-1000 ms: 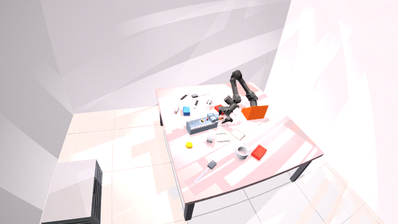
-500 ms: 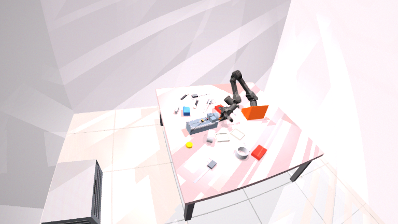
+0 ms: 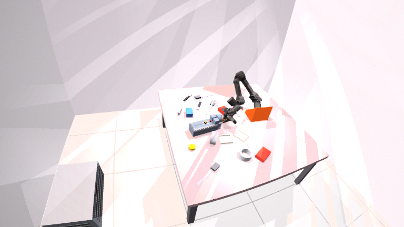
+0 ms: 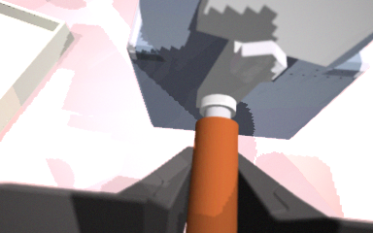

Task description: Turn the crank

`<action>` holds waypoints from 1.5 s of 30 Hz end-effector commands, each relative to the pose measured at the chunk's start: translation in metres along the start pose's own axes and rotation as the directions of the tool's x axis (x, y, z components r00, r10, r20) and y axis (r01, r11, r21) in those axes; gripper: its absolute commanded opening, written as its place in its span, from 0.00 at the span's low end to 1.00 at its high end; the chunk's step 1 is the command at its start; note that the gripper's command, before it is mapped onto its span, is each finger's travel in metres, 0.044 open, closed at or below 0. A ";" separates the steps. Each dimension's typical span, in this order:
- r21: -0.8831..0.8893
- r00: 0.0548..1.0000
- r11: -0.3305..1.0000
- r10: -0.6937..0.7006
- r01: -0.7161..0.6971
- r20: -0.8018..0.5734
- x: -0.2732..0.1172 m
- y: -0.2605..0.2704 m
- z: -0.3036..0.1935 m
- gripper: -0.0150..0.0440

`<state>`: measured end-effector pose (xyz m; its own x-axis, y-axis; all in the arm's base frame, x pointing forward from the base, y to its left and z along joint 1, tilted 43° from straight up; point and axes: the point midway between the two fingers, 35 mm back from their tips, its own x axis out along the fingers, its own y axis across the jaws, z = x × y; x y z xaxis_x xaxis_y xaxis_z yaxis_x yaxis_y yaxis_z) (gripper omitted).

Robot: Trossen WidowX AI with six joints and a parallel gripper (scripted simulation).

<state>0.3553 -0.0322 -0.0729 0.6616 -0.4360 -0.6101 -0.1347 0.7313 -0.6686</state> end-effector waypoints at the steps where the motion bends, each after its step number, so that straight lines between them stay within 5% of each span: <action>1: 0.000 1.000 1.000 -0.001 0.001 -0.002 0.001 -0.005 -0.001 0.25; 45: 0.001 1.000 1.000 -0.001 0.001 -0.002 -0.027 -0.038 0.027 0.25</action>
<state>0.3621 -0.0398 -0.0252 0.6525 -0.4415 -0.6159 -0.1351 0.7320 -0.6678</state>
